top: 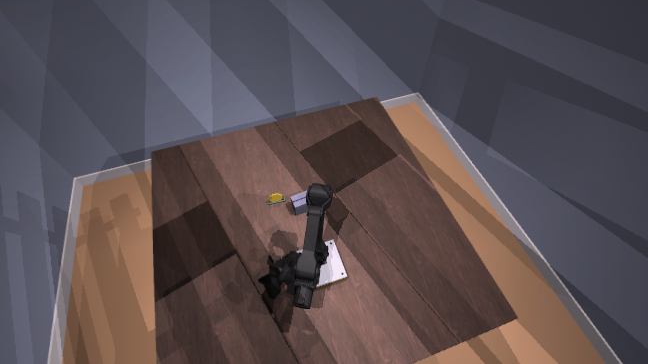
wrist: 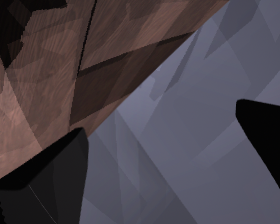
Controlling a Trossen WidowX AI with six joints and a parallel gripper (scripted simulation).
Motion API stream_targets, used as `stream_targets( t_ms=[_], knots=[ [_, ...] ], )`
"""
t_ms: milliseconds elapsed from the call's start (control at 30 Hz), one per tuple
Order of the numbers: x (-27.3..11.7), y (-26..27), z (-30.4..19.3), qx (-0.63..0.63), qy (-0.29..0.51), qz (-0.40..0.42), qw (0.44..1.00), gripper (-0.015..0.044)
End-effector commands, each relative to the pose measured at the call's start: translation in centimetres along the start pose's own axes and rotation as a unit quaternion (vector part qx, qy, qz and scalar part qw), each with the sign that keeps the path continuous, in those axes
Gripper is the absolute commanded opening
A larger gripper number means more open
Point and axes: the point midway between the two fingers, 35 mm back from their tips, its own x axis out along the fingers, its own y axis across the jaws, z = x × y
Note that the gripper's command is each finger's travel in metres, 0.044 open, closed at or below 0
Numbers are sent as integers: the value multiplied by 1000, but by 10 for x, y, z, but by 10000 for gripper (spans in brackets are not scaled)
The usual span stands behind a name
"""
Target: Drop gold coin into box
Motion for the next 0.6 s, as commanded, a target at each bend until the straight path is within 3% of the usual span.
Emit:
stream_targets(
  t_ms=[0, 267, 567],
  knots=[
    [1, 0, -1, 2, 0, 4, 1000, 374],
    [31, 9, -26, 86, 1, 179, 980, 164],
    [69, 32, -63, 220, -7, 358, 907, 161]
  ],
)
